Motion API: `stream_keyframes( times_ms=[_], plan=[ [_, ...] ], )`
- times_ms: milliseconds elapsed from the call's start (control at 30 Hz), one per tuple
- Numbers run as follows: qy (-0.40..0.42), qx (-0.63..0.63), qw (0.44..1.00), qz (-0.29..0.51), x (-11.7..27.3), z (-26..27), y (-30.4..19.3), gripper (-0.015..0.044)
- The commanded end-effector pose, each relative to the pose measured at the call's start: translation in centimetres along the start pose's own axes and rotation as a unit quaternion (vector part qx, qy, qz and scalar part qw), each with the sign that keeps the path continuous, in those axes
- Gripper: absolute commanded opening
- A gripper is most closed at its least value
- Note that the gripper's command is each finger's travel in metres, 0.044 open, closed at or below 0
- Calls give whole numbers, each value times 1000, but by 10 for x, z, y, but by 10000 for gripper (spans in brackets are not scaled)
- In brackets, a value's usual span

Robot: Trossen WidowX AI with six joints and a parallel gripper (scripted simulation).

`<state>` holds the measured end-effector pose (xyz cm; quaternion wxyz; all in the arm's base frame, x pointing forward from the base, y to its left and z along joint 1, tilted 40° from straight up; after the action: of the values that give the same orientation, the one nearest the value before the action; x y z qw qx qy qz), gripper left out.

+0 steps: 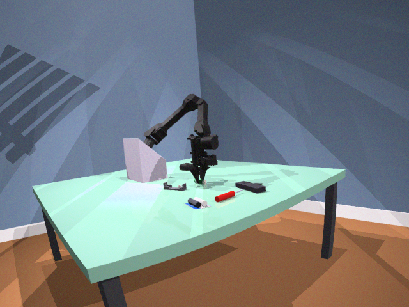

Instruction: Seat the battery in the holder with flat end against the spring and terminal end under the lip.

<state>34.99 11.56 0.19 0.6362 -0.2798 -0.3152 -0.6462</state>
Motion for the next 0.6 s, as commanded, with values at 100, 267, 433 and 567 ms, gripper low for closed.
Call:
stream_keyframes(
  times_ms=[100,267,433,567],
  plan=[
    [0,-2,1000,0,0,0,0,60],
    [-1,-2,1000,0,24,-1,1,60],
    [-1,-2,1000,0,50,0,0,60],
    [-2,-22,1000,-1,50,-3,1,60]
  ],
)
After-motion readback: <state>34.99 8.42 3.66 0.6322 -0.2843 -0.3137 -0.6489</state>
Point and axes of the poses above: the point midway between the two fingers, 35 mm back from their tips, its own x axis back along the fingers, its own z axis across the jaws, y = z × x, the point moved 4 cm from there along x, back along the fingers, and after that the axes turned 1 degree about x, right-handed, at the moved point
